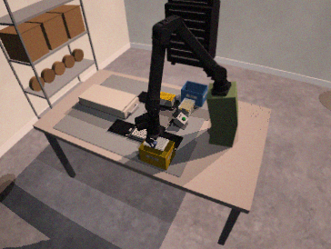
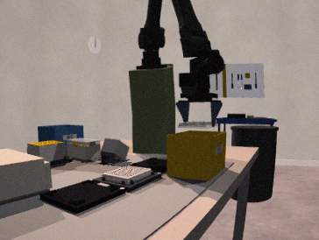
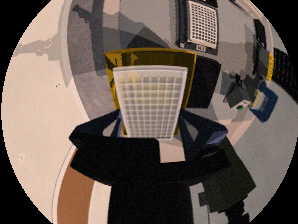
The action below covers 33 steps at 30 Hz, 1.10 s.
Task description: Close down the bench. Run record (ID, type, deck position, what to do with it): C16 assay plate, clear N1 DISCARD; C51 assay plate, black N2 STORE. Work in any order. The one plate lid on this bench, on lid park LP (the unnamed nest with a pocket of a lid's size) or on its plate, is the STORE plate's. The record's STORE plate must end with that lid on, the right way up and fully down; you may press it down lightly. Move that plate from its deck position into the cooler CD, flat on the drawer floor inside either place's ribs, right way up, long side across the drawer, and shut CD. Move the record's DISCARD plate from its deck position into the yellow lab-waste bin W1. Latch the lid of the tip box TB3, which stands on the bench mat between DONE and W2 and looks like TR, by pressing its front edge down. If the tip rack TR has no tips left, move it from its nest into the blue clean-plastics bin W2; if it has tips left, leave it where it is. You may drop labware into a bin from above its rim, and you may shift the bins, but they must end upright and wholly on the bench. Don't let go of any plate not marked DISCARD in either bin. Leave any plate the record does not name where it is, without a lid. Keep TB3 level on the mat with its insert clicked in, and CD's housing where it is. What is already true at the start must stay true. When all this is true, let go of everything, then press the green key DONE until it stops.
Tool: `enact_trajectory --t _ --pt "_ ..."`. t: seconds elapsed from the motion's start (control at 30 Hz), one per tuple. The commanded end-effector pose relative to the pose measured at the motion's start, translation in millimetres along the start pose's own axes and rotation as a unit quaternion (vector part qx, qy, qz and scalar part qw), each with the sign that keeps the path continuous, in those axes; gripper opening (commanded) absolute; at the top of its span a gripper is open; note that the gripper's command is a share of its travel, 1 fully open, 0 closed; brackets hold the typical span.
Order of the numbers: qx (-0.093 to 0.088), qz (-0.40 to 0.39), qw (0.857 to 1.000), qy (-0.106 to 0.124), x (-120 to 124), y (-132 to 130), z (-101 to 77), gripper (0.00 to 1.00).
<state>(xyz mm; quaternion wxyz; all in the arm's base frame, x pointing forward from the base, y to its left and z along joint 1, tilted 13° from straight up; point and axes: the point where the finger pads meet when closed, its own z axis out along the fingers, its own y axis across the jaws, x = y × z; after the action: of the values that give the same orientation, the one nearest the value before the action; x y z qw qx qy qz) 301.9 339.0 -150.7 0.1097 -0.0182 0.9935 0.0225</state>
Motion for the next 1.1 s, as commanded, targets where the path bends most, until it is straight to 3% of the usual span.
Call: enact_trajectory --t 0.0,0.47,0.5,1.07 --pt "-0.009 0.005 1.0 -0.01 -8.0 8.0 -5.6 0.0" --pt "-0.009 0.005 1.0 -0.01 -8.0 8.0 -5.6 0.0" --pt "-0.009 0.005 1.0 -0.01 -8.0 8.0 -5.6 1.0" --pt "-0.009 0.005 1.0 -0.01 -8.0 8.0 -5.6 1.0"
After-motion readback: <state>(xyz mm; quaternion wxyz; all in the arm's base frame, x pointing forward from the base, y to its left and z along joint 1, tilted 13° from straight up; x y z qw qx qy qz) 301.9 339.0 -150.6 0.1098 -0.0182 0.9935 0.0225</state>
